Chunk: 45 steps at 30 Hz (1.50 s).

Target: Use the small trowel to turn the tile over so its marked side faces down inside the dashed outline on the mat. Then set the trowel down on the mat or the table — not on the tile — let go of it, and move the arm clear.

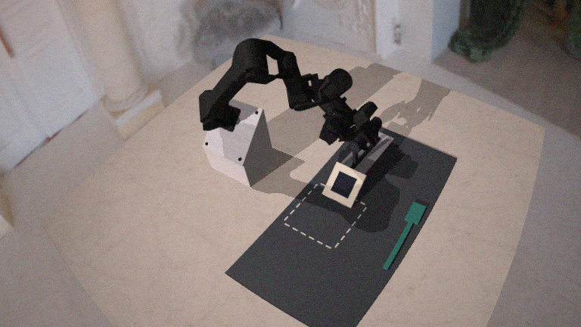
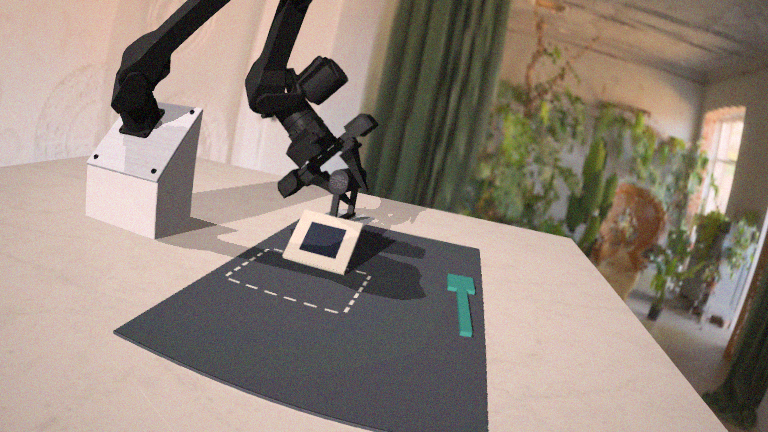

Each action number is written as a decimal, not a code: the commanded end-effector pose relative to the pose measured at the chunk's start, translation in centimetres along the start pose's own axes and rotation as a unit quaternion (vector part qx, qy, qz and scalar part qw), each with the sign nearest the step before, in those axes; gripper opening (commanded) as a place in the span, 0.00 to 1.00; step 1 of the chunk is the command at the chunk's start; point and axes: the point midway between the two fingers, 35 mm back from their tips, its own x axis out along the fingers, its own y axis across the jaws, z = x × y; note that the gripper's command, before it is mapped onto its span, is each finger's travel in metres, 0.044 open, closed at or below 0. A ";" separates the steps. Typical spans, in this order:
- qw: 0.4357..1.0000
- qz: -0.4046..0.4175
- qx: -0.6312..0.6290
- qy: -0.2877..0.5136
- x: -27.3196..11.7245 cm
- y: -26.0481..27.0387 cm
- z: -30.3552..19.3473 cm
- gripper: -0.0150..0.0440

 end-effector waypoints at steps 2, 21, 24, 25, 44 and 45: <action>1.000 0.007 0.006 -0.001 -0.6 1.1 0.7 0.25; 1.000 0.006 0.005 -0.001 -1.4 1.9 4.6 0.25; 1.000 0.006 0.005 -0.002 -1.3 1.8 5.2 0.25; 1.000 0.006 0.005 -0.002 -1.3 1.8 5.4 0.25; 1.000 0.004 0.007 0.001 -2.1 3.0 2.8 0.25; 1.000 0.004 0.007 0.000 -2.3 3.2 2.4 0.25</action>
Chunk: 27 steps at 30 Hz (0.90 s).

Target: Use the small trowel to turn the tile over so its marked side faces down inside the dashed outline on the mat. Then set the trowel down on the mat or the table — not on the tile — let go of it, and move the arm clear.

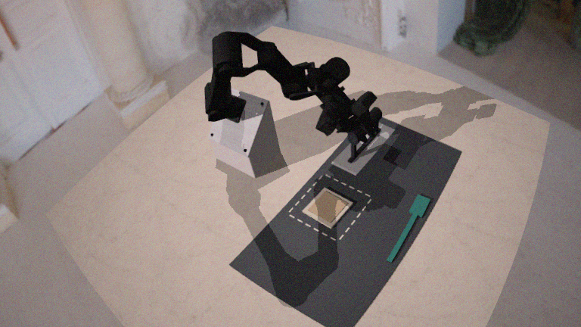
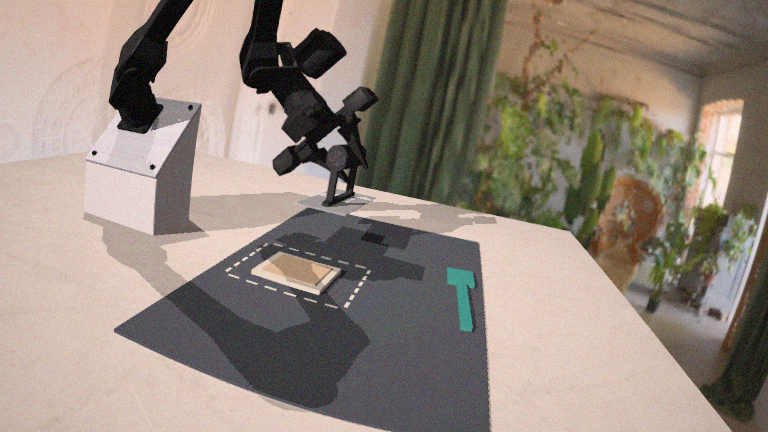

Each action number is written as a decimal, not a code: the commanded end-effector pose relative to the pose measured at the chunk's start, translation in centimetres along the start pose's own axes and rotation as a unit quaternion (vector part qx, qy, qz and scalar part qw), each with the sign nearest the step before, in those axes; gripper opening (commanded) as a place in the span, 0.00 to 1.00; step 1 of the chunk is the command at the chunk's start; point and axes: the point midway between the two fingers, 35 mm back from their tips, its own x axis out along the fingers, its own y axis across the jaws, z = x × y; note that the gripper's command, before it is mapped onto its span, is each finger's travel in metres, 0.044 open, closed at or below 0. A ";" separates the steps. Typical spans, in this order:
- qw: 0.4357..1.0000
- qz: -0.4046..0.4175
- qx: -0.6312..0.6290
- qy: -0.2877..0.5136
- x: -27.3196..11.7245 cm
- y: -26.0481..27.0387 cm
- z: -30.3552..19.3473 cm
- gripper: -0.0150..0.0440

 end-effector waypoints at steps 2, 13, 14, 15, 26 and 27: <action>1.000 0.007 0.005 0.000 -0.7 1.1 -1.8 0.25; 1.000 0.009 0.004 -0.001 -1.3 1.6 -2.9 0.25; 1.000 0.009 0.004 -0.001 -1.3 1.6 -2.9 0.25; 1.000 0.009 0.004 -0.001 -1.3 1.6 -2.9 0.25; 1.000 0.009 0.004 -0.001 -1.3 1.6 -2.9 0.25; 1.000 0.009 0.004 -0.001 -1.3 1.6 -2.9 0.25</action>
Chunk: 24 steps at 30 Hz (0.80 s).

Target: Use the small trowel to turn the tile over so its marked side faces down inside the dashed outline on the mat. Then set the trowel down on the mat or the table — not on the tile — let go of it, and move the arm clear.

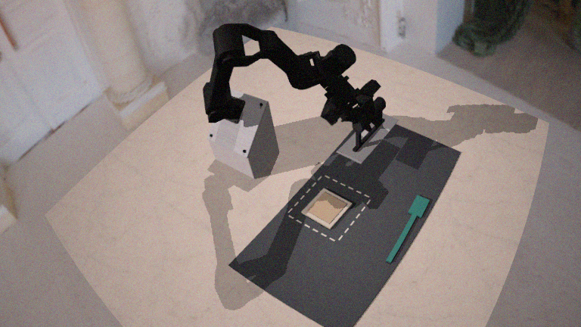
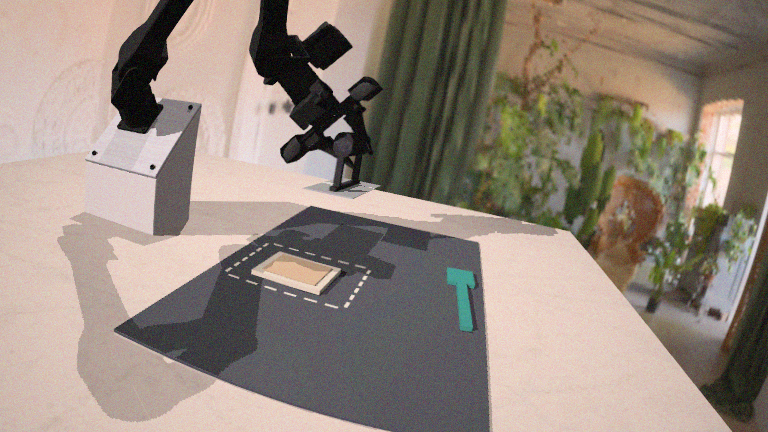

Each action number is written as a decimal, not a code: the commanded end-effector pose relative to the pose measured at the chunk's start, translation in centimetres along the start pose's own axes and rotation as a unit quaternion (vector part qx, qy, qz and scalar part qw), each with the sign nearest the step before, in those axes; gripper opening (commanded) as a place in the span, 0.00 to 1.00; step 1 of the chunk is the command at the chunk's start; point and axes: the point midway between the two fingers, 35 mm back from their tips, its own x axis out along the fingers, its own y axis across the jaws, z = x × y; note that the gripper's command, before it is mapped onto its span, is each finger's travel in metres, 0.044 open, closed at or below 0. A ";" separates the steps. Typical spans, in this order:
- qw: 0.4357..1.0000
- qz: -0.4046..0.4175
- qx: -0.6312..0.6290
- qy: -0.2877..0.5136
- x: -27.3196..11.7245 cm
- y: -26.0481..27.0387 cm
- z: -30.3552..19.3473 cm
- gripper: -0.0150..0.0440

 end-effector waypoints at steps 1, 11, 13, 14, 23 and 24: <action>1.000 0.003 0.003 0.000 -0.1 0.2 -0.1 0.25; 1.000 0.003 0.003 0.000 -0.1 0.2 -0.1 0.25; 1.000 0.003 0.003 0.000 -0.1 0.2 -0.1 0.25; 1.000 0.003 0.003 0.000 -0.1 0.2 -0.1 0.25; 1.000 0.000 0.001 0.000 0.0 0.0 0.0 0.25; 1.000 0.000 0.001 0.000 0.0 0.0 0.0 0.25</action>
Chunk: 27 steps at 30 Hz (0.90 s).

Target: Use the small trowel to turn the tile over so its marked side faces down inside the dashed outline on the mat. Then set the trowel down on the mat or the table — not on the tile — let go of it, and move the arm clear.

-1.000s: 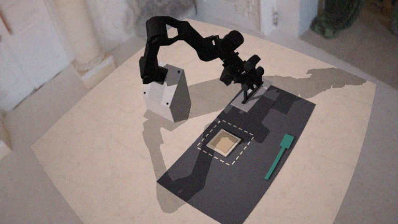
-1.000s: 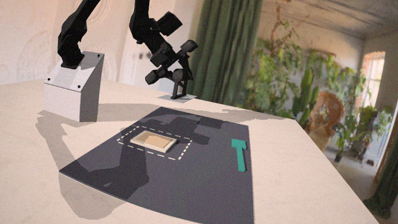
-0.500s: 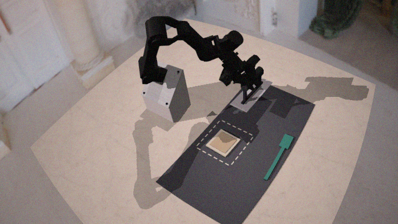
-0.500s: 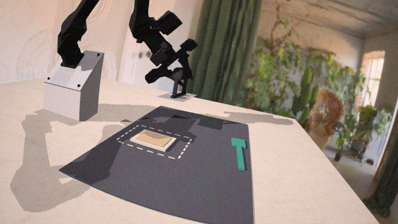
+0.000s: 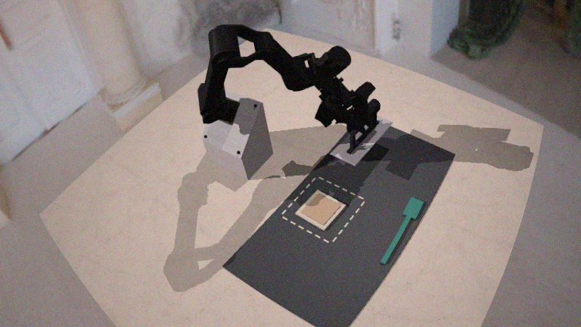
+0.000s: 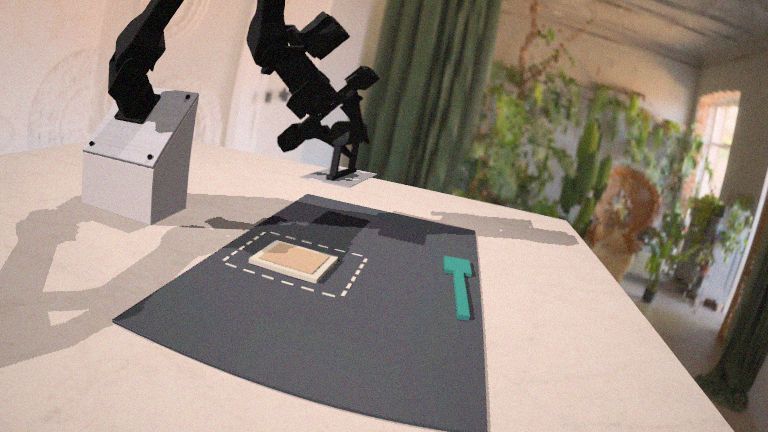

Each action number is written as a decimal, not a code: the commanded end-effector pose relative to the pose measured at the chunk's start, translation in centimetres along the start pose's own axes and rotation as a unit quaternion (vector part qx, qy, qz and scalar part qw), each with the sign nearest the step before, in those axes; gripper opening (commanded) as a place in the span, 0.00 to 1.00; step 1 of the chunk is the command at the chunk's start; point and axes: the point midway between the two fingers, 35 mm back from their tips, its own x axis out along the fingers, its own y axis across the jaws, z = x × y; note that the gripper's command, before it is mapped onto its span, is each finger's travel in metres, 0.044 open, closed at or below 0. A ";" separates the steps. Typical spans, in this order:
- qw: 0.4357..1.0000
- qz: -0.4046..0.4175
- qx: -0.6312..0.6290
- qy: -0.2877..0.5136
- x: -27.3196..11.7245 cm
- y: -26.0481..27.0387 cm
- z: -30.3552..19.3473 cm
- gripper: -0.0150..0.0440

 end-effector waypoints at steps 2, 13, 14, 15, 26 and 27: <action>1.000 0.000 -0.001 0.001 0.0 0.1 0.0 0.25; 0.995 -0.052 -0.080 0.033 3.5 1.3 1.1 0.25; 0.994 -0.056 -0.087 0.037 3.9 1.4 1.2 0.25; 0.993 -0.061 -0.094 0.041 4.2 1.5 1.4 0.25; 0.983 -0.095 -0.142 0.069 7.2 2.2 4.0 0.25; 0.983 -0.095 -0.143 0.070 7.3 2.2 4.1 0.25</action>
